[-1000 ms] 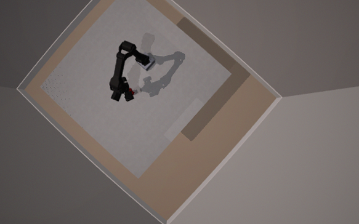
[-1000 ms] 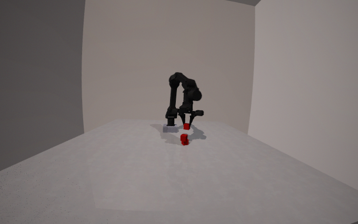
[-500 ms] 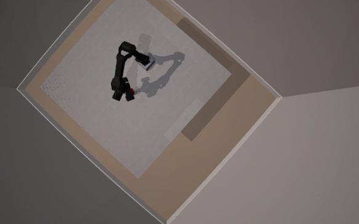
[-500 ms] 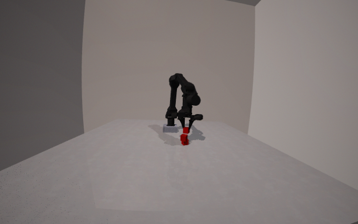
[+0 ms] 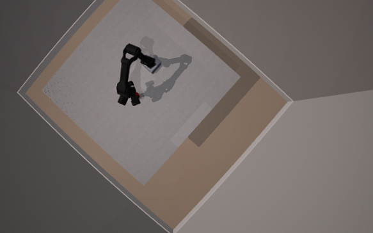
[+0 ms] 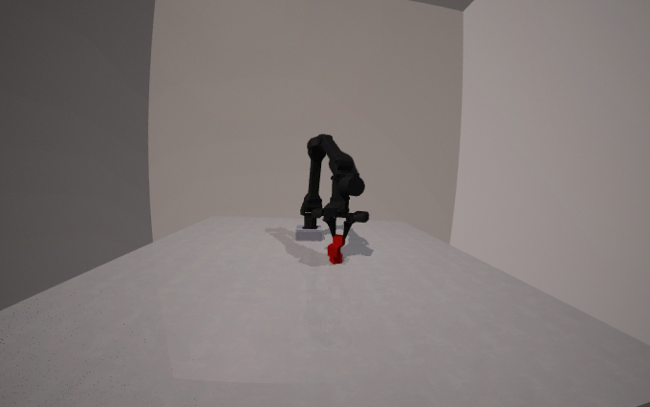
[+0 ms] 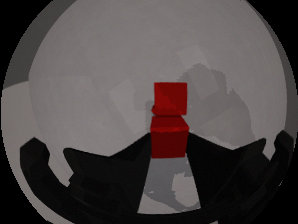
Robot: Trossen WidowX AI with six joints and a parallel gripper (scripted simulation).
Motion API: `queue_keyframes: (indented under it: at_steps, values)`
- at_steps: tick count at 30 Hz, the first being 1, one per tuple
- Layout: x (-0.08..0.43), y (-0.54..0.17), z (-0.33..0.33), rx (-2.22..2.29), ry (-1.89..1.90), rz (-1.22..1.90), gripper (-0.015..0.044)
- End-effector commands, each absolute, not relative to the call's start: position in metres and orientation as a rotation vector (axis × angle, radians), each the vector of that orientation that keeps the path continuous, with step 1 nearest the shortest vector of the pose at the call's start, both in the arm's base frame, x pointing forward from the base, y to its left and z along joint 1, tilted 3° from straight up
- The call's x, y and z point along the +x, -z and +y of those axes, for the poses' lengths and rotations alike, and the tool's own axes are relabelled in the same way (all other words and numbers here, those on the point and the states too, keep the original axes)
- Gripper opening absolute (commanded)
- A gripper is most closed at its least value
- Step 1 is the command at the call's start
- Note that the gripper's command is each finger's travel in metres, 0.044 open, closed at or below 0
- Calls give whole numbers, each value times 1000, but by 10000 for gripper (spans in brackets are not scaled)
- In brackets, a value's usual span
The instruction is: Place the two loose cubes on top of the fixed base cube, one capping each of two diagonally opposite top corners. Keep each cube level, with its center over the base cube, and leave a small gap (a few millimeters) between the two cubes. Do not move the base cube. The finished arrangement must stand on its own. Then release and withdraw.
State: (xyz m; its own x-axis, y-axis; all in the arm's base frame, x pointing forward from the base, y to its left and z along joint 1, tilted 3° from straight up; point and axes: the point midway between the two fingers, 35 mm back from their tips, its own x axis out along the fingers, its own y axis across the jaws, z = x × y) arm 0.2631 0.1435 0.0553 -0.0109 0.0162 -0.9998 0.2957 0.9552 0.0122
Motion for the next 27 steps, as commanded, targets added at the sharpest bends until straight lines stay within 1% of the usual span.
queue_keyframes:
  at_steps: [1,27]
  values:
    - [261,-40,142,221,228,1582,105]
    - [260,-35,142,214,224,1580,105]
